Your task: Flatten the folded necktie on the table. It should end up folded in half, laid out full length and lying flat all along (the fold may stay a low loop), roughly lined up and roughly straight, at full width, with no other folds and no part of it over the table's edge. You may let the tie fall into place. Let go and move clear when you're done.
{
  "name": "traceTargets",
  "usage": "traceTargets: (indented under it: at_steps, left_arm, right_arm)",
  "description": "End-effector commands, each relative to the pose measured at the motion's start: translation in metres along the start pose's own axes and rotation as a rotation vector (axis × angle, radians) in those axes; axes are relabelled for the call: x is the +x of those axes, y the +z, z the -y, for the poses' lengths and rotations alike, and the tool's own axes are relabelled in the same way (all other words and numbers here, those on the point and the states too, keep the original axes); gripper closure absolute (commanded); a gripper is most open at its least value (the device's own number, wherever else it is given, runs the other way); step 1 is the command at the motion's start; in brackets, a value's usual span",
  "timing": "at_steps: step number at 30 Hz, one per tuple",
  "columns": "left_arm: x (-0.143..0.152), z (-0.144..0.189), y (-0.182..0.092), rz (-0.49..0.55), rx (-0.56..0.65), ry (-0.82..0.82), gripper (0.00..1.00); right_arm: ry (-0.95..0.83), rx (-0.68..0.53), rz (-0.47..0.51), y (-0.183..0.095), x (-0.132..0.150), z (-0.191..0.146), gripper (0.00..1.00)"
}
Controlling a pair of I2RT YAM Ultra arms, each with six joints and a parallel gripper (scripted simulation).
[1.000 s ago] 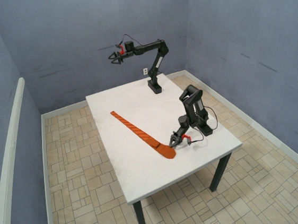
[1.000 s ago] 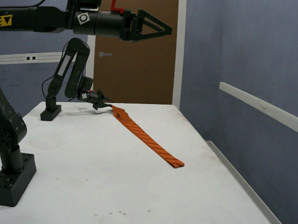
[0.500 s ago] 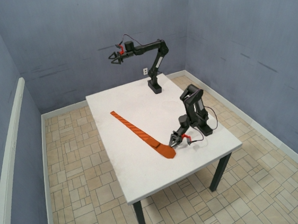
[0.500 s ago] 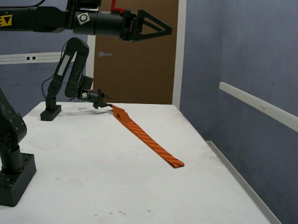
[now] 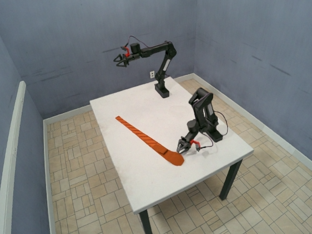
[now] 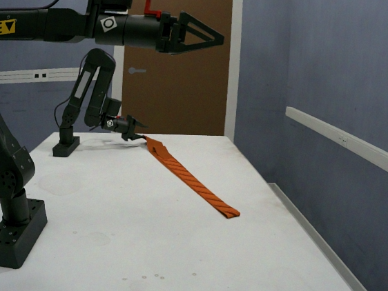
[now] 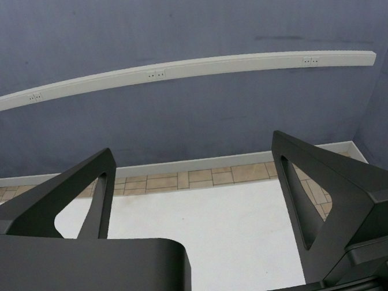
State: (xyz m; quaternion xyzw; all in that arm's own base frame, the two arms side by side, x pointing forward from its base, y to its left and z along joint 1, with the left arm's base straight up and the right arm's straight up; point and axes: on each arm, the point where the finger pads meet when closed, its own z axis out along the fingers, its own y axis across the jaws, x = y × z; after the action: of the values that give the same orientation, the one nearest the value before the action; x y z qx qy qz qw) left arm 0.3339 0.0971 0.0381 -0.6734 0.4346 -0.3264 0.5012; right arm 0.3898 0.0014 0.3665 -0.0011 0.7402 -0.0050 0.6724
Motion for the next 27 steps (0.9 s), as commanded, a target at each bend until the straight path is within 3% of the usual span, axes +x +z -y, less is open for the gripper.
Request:
traceTargets:
  at_steps: [1,27]
  left_arm:
    - [-0.004,0.010,-0.003,0.000,0.079,0.004,0.58]
    - [-0.016,0.010,-0.002,0.000,0.079,0.004,0.57]
  right_arm:
    - [0.010,-0.006,0.076,-0.010,-0.032,0.001,0.00]
    - [0.010,-0.006,0.076,-0.010,-0.032,0.001,0.00]
